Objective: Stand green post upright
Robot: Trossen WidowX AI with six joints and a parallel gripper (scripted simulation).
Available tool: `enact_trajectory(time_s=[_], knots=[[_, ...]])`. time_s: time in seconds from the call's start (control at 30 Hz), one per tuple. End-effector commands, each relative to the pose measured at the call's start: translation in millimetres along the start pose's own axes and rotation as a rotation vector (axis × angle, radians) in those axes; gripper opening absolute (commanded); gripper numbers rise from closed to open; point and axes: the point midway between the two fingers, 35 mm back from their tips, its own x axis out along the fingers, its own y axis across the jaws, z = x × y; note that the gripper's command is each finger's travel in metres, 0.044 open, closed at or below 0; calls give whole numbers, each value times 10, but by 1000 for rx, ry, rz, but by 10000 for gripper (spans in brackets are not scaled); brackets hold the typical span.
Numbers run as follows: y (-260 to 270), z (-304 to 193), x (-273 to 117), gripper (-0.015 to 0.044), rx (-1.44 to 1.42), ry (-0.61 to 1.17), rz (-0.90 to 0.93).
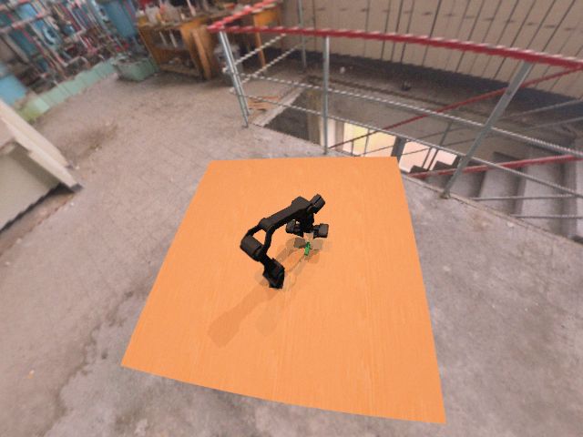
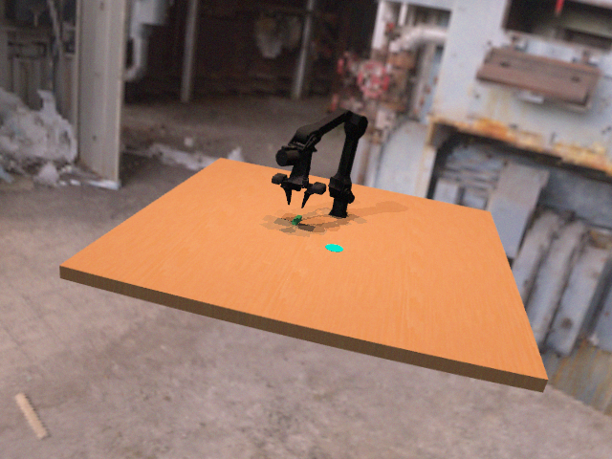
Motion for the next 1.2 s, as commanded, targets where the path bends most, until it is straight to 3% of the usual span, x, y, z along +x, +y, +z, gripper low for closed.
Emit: enact_trajectory(time_s=[0.0, 0.23, 0.5, 1.17], knots=[[25, -75, 463, 233, -1, 17, 4], [43, -107, 611, 233, -1, 17, 4], [43, -107, 611, 22, -1, 17, 4], [6, -38, 173, 22, -1, 16, 4]])
